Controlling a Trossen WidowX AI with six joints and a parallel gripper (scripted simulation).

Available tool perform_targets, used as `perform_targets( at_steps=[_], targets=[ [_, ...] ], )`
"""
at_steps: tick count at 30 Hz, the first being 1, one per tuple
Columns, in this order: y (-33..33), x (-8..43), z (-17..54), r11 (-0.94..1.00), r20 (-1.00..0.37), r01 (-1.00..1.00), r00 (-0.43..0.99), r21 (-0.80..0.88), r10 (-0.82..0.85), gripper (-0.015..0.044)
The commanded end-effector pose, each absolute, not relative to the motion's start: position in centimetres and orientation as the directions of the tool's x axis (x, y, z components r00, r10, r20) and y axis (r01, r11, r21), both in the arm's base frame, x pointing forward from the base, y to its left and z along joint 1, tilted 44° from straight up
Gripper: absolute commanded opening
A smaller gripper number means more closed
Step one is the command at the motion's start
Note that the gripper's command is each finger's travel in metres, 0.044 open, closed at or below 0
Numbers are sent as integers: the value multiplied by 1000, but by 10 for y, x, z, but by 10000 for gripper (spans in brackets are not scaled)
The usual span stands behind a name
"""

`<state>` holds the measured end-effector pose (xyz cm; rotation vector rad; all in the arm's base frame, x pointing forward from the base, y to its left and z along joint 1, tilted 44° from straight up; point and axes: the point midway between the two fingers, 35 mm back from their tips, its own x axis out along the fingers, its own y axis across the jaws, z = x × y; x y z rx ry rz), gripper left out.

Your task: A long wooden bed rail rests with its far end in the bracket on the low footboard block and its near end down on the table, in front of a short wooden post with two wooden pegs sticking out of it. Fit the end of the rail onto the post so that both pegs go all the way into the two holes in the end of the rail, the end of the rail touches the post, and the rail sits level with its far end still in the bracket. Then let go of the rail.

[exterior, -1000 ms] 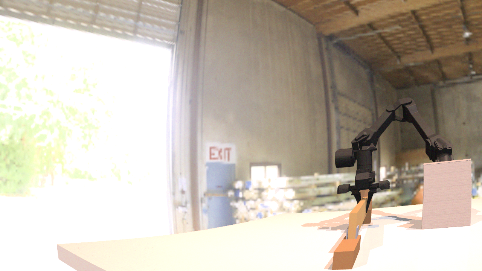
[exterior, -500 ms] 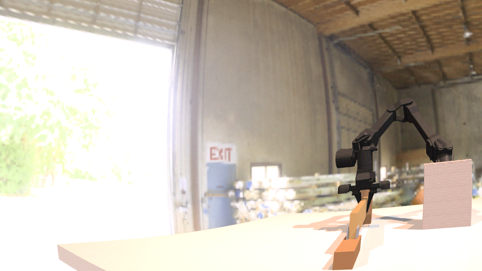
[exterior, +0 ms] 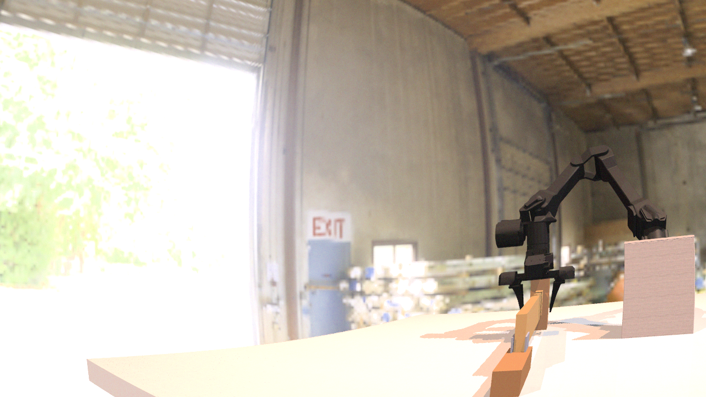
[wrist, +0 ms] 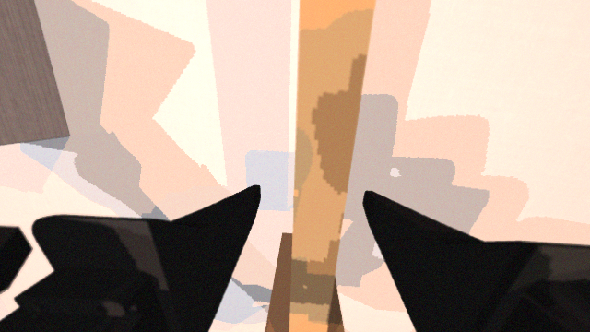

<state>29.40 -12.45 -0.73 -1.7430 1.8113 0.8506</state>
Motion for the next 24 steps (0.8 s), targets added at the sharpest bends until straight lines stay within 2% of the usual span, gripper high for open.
perform_targets(
  at_steps=[1,8,13,24],
  targets=[
    [-125,294,-8,-6,-716,-995,-71,104,-694,440],
    [-122,294,-8,-6,-717,-995,-71,104,-694,440],
    [-82,294,-7,-9,-716,-995,-66,100,-695,440],
    [-82,294,-7,-9,-716,-995,-66,100,-695,440]
  ],
)
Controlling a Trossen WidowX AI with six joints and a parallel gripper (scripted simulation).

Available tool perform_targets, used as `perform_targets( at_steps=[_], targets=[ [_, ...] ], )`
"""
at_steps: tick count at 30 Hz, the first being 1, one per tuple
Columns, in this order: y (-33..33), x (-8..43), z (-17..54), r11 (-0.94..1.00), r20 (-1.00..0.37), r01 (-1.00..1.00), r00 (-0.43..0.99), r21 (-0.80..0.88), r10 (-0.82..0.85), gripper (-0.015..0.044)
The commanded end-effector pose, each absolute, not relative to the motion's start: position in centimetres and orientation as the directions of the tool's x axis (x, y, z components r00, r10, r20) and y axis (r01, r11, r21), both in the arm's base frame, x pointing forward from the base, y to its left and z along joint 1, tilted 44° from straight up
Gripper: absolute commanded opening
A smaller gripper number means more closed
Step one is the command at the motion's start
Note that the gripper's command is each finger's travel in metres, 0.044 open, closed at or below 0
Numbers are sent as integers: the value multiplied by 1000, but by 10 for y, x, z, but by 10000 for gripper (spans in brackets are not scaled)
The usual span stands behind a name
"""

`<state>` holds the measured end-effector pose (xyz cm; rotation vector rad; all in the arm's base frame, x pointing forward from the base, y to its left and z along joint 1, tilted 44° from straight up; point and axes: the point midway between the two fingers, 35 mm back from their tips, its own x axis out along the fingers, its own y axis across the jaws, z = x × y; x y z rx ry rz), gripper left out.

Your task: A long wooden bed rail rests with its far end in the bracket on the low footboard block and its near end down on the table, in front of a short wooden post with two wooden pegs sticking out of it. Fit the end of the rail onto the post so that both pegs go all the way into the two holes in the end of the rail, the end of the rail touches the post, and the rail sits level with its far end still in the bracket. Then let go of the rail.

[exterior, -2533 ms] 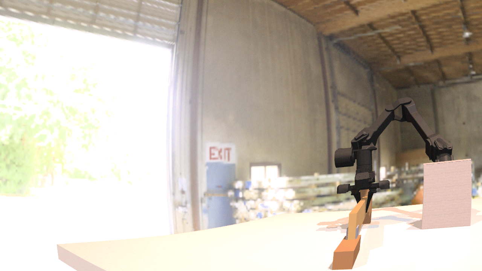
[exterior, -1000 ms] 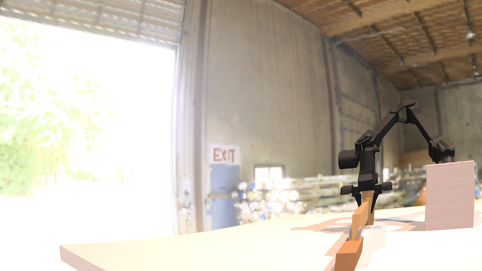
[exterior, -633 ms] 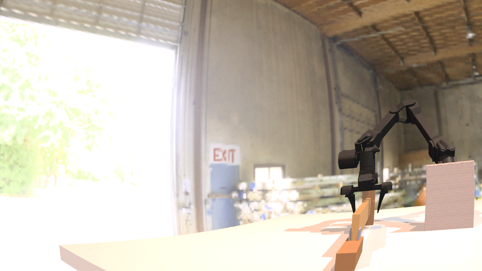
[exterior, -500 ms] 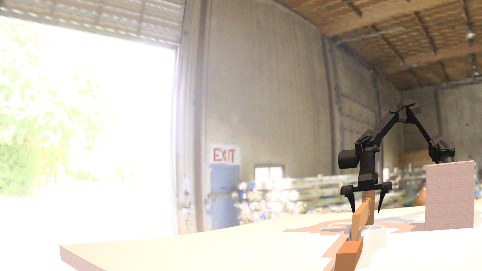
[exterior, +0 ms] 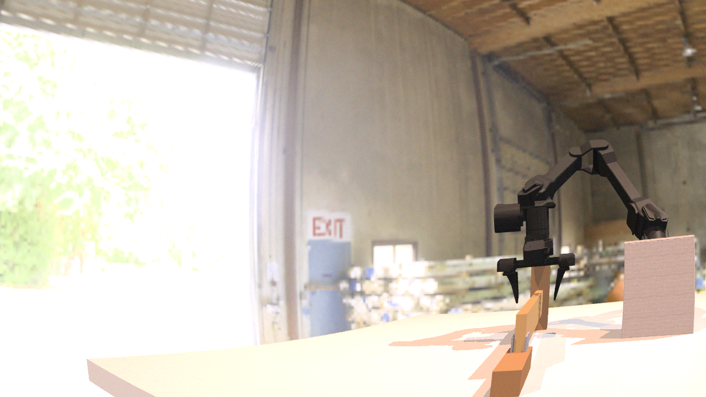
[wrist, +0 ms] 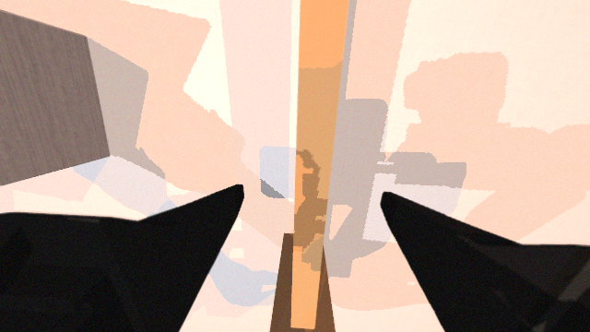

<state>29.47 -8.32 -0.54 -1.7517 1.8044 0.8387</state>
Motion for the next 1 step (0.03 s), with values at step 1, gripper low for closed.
perform_targets(
  at_steps=[1],
  targets=[
    [-82,294,-7,-9,-716,-995,-66,100,-695,440]
  ],
)
